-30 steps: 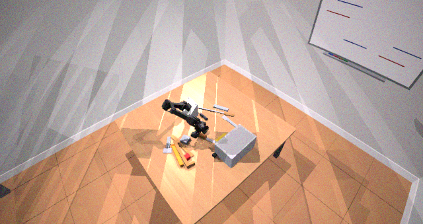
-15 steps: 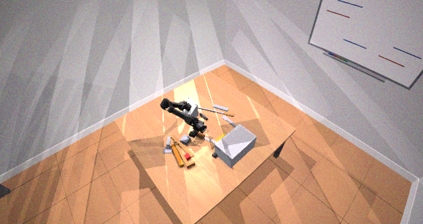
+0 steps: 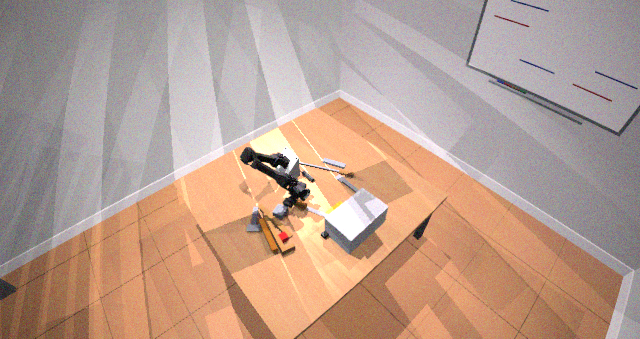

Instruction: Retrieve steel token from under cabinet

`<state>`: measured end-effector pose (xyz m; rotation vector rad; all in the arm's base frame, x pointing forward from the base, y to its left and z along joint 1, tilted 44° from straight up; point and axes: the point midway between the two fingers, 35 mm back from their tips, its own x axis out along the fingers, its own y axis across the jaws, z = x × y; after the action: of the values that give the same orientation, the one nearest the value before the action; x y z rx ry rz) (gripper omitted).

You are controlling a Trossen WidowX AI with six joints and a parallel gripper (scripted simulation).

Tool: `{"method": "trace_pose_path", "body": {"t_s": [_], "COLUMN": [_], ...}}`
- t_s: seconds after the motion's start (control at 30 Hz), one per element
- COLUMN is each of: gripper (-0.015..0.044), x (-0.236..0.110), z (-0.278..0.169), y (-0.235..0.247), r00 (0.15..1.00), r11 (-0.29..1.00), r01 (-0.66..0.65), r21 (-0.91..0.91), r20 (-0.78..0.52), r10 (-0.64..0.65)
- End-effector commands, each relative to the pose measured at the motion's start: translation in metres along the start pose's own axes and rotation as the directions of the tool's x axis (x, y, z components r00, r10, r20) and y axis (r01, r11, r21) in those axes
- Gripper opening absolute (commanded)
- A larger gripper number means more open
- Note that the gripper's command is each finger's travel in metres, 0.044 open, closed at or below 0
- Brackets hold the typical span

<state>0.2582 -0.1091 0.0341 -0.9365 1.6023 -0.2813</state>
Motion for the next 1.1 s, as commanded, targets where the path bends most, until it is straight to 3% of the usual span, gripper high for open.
{"method": "trace_pose_path", "body": {"t_s": [0.0,1.07], "gripper": [0.0,0.0], "x": [0.001,-0.0028], "z": [-0.0077,-0.0006], "y": [0.0005,0.0026], "r00": [1.0,1.0], "r11": [1.0,0.98], "r01": [0.0,-0.002], "r21": [-0.004,-0.199], "r20": [-0.007,-0.006], "r10": [0.0,0.0]}}
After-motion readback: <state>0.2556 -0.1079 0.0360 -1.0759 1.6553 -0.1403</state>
